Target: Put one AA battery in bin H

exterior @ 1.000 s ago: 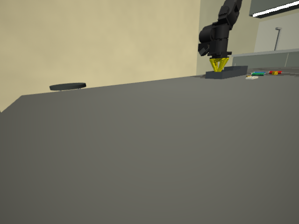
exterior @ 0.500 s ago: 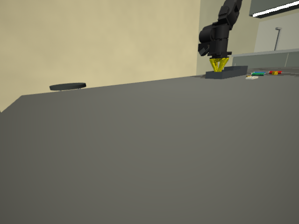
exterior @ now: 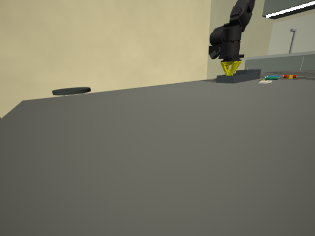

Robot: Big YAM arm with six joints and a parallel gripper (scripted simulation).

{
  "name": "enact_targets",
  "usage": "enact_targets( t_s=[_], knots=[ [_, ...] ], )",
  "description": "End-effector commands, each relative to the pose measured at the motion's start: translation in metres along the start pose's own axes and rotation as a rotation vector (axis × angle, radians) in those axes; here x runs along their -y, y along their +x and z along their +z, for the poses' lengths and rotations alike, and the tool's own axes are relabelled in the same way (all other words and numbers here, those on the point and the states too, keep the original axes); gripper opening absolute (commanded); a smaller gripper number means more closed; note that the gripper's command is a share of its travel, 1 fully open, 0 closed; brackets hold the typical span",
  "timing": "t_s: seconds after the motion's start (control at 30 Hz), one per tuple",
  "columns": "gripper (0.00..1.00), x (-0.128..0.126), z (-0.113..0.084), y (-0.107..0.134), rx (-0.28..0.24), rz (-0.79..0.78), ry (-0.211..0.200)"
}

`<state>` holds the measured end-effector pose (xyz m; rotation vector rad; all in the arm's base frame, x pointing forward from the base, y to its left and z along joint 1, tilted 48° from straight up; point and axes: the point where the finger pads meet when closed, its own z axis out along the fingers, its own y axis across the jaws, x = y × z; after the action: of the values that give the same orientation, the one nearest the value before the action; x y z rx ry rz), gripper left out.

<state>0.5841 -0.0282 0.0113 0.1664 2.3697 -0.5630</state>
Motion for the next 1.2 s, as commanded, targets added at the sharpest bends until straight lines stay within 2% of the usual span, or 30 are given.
enact_targets(
  t_s=[0.0, 0.27, 0.43, 0.57, 1.17],
  knots=[
    [0.09, 0.011, -0.002, -0.010, 0.019, 0.016, 0.006],
    [0.09, 0.011, -0.002, -0.011, 0.018, 0.016, 0.006],
    [0.09, 0.011, -0.011, -0.008, 0.011, 0.021, 0.006],
    [0.09, -0.004, -0.023, -0.009, 0.021, 0.006, -0.012],
    [0.09, -0.004, -0.044, -0.009, 0.021, 0.006, -0.011]
  ],
)
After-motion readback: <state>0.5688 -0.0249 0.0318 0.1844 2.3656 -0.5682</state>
